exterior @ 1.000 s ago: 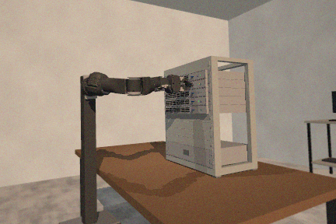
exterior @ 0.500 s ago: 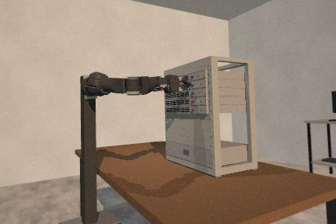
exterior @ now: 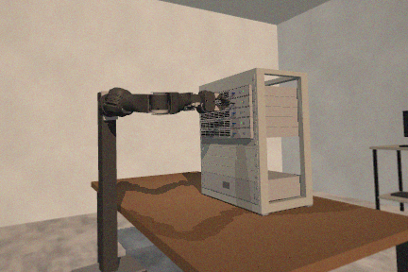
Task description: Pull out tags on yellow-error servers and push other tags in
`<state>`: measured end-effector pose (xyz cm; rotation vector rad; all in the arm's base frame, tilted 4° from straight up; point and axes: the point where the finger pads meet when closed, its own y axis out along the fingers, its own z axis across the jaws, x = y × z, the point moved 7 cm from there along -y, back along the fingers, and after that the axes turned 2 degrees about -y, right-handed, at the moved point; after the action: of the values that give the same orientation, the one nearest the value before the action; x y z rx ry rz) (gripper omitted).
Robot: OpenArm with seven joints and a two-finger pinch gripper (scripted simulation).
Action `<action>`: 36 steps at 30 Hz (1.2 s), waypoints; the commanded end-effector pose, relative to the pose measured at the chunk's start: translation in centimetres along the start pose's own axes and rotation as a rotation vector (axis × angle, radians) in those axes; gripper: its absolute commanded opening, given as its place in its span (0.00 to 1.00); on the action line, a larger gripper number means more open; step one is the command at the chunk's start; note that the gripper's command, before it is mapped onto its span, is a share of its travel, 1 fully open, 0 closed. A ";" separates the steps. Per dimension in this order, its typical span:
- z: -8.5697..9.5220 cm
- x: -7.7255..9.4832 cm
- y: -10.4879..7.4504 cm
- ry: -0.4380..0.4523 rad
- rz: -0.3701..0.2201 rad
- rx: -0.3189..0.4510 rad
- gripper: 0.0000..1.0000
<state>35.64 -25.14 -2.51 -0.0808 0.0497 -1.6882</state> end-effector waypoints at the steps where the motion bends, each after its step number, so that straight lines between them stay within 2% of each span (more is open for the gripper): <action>1: 0.1 0.0 0.0 0.002 0.001 0.009 0.00; 10: 0.2 -0.1 -1.2 0.002 0.003 0.010 0.00; 34: 0.2 0.0 -1.6 0.002 0.002 0.010 0.00; 35: 0.2 0.0 -1.6 0.002 0.002 0.010 0.10; 36: 0.2 0.0 -1.6 0.002 0.002 0.010 0.10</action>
<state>34.03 -24.83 -2.31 -0.0793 0.0475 -1.6816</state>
